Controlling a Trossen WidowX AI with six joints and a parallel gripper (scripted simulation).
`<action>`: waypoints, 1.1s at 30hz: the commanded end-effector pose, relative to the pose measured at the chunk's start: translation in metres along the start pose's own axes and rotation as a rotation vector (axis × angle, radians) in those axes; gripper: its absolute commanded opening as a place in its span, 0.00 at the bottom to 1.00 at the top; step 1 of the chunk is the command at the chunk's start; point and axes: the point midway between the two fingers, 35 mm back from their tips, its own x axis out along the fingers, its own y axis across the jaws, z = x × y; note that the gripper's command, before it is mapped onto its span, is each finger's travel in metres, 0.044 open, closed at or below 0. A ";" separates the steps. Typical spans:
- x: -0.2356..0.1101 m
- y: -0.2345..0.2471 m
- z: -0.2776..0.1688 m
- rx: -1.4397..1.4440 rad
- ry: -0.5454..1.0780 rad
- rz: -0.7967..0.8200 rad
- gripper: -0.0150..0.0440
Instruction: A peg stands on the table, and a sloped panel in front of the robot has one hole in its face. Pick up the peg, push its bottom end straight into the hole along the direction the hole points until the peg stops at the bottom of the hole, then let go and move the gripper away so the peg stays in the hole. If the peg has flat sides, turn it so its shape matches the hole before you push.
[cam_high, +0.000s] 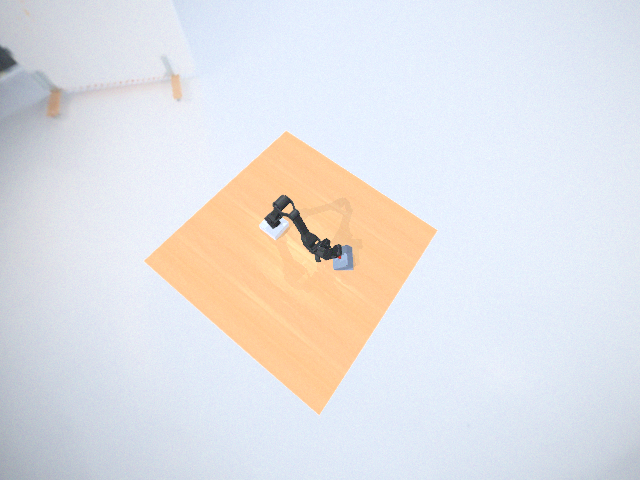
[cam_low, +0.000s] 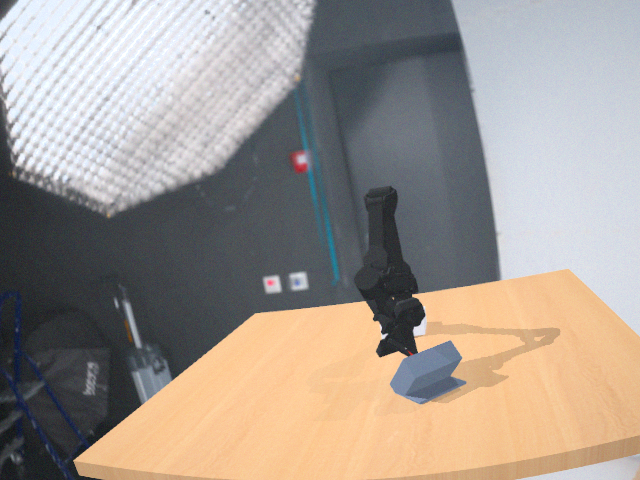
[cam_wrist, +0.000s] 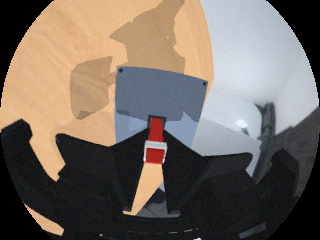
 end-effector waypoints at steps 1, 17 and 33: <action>0.003 0.001 -0.001 0.007 0.003 0.003 0.25; 0.003 0.000 0.000 0.000 -0.001 0.001 0.34; -0.002 0.000 -0.001 0.001 0.000 0.002 1.00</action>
